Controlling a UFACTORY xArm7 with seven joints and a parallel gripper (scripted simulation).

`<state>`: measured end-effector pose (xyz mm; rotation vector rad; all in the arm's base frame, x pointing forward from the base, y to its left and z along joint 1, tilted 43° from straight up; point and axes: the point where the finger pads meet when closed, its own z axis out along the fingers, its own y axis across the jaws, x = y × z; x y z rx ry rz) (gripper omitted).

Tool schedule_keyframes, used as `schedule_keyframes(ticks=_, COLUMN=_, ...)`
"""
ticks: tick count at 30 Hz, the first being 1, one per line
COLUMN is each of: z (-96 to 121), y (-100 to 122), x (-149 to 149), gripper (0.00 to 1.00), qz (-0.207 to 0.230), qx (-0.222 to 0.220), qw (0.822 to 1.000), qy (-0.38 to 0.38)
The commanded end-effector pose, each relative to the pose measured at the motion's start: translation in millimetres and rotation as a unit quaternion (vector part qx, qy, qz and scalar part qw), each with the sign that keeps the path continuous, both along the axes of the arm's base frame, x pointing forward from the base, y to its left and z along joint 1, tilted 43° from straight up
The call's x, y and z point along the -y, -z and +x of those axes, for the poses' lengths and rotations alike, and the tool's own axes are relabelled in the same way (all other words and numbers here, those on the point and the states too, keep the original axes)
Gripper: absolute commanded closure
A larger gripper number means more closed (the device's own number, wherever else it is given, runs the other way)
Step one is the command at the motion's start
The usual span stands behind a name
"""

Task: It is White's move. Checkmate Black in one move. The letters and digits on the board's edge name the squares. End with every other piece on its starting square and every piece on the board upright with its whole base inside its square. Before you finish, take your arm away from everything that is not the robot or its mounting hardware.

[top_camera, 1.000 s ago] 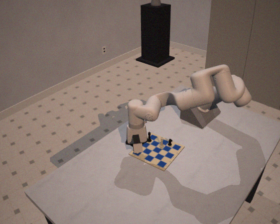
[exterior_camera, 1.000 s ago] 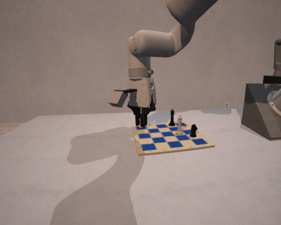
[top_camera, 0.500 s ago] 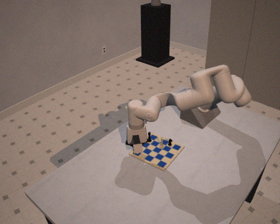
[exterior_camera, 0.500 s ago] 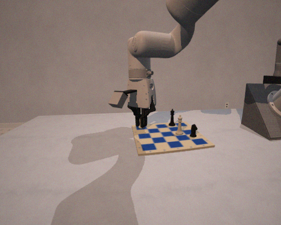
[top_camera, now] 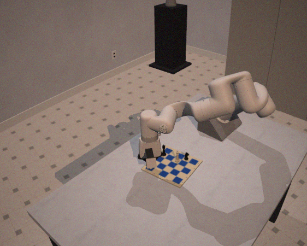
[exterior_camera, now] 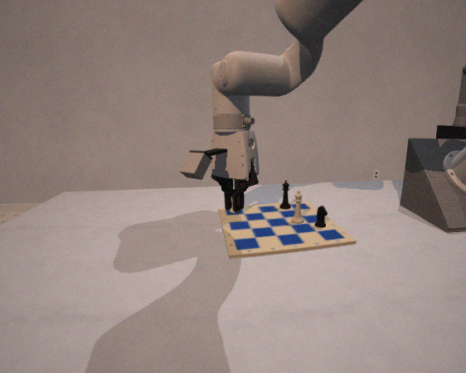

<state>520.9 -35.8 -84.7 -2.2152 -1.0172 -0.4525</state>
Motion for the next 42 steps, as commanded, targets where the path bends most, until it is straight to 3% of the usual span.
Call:
schedule_keyframes(ticks=1, z=1.1, y=-1.2, x=2.8, gripper=1.00, qz=-0.002, qx=0.001, qw=1.000, qy=0.002)
schedule_keyframes(ticks=18, z=1.1, y=-1.2, x=2.8, gripper=1.00, qz=-0.002, qx=0.001, qw=1.000, qy=0.002)
schedule_keyframes(ticks=19, z=1.1, y=-1.2, x=2.8, gripper=0.93, qz=-0.002, qx=0.001, qw=1.000, qy=0.002)
schedule_keyframes(ticks=23, z=1.1, y=-1.2, x=2.8, gripper=0.93, qz=-0.002, qx=0.001, qw=1.000, qy=0.002)
schedule_keyframes(ticks=24, z=1.1, y=-1.2, x=2.8, gripper=0.85, qz=-0.002, qx=0.001, qw=1.000, qy=0.002)
schedule_keyframes(ticks=26, z=1.1, y=-1.2, x=2.8, gripper=0.85, qz=-0.002, qx=0.001, qw=1.000, qy=0.002)
schedule_keyframes(ticks=27, z=1.1, y=-1.2, x=2.8, gripper=0.78, qz=-0.002, qx=0.001, qw=1.000, qy=0.002)
schedule_keyframes(ticks=32, z=1.1, y=-1.2, x=2.8, gripper=0.70, qz=-0.002, qx=0.001, qw=1.000, qy=0.002)
schedule_keyframes(ticks=33, z=1.1, y=-1.2, x=2.8, gripper=0.63, qz=-0.002, qx=0.001, qw=1.000, qy=0.002)
schedule_keyframes(ticks=42, z=1.1, y=-1.2, x=2.8, gripper=0.63, qz=-0.002, qx=0.001, qw=1.000, qy=0.002)
